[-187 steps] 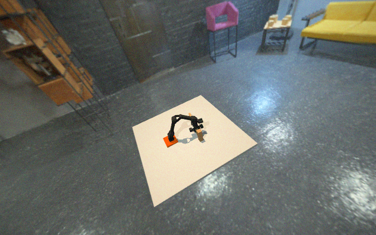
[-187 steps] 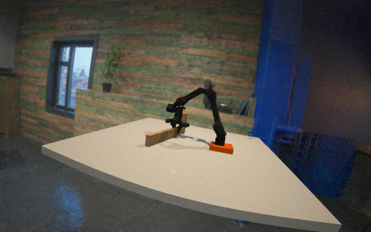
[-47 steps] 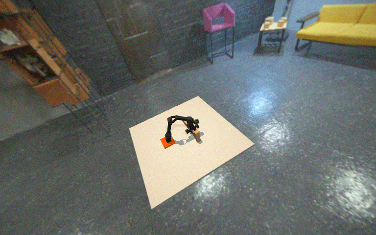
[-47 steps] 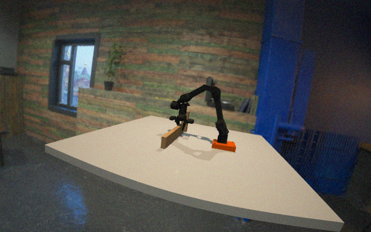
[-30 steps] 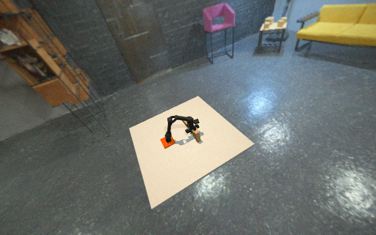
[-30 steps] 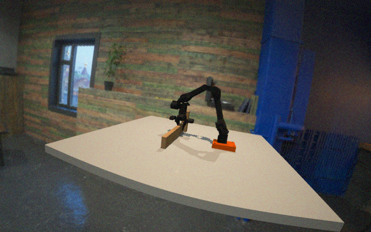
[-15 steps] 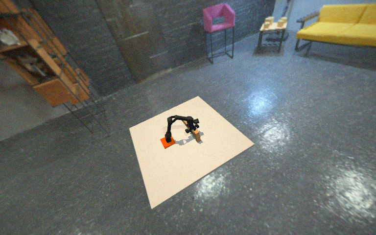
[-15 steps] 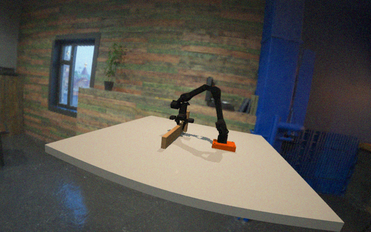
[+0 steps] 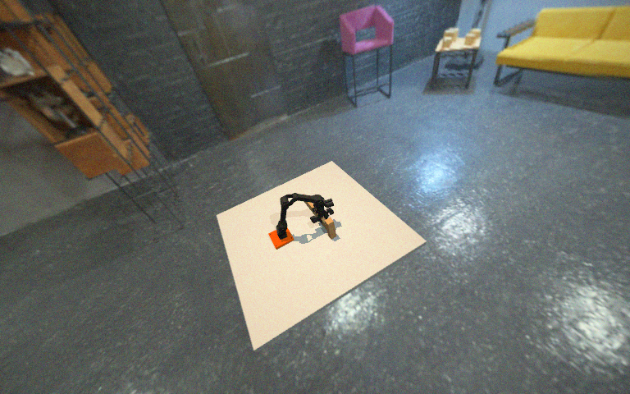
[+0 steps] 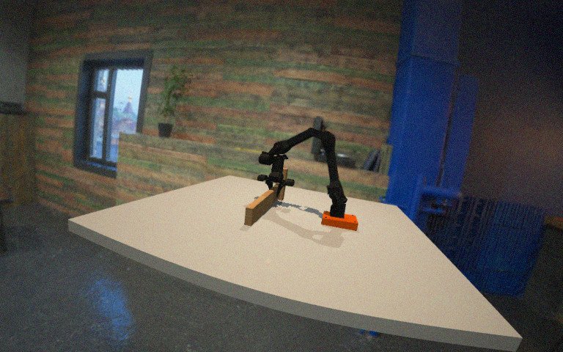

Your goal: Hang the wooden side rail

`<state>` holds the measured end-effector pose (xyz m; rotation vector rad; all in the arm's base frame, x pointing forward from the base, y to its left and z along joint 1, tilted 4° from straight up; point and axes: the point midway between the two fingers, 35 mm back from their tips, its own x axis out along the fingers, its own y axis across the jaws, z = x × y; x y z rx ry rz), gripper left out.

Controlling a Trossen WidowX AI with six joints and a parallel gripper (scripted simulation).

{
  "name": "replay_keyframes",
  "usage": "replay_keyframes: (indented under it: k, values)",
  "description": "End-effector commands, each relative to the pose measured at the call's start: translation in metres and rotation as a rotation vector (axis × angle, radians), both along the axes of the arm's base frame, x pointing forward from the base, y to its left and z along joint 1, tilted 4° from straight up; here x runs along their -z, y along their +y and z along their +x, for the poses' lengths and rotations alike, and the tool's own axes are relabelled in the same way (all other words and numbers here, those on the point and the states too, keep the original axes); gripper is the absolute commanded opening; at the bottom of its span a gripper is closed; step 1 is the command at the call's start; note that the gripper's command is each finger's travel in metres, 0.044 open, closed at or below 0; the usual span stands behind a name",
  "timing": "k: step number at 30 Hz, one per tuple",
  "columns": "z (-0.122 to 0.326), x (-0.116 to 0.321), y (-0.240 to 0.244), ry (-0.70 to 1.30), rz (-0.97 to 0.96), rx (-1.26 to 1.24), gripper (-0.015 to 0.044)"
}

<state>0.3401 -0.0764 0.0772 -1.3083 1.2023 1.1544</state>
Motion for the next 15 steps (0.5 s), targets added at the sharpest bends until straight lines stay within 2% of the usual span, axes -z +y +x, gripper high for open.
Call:
replay_keyframes:
  k: [1, 15]
  values:
    - [0.0009, -0.0055, 0.0002, -0.011, -0.001, -0.011, 0.0]
    - [0.0008, -0.0078, 0.0003, -0.011, -0.001, -0.011, 0.0]
